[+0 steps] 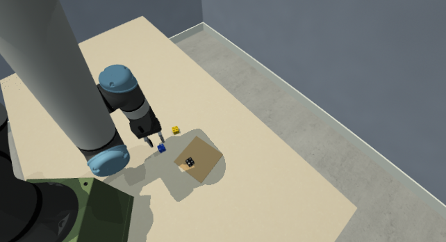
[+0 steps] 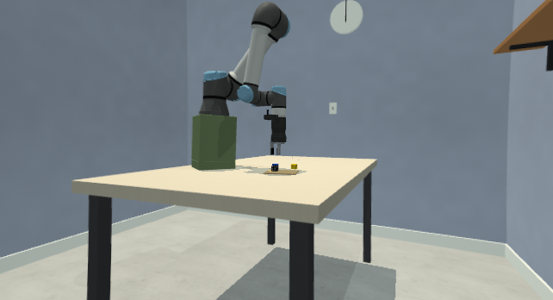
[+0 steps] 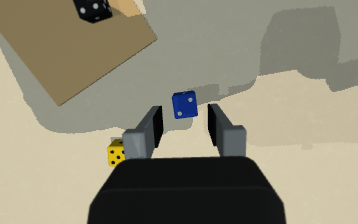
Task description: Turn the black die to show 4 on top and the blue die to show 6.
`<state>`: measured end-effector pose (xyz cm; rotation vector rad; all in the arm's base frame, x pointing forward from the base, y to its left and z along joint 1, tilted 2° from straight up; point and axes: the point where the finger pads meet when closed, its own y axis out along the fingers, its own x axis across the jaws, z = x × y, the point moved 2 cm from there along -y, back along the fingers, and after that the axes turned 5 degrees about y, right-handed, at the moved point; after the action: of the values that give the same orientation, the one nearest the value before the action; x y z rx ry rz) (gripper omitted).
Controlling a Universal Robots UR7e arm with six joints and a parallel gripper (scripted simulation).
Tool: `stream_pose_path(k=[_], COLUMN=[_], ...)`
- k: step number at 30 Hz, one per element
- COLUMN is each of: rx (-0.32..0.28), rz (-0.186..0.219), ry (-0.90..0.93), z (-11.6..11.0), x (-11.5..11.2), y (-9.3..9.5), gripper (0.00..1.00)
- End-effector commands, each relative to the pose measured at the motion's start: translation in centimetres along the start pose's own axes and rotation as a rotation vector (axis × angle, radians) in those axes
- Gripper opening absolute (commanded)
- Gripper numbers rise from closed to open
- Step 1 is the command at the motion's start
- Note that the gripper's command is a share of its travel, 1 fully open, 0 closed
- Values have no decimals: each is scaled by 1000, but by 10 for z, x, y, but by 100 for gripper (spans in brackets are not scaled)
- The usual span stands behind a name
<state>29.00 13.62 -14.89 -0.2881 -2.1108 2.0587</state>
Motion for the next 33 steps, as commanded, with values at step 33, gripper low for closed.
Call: stream_pose_path(k=[33], rx=[0], rz=[1], ry=[0], z=[0], x=[0], y=[36], gripper=[79])
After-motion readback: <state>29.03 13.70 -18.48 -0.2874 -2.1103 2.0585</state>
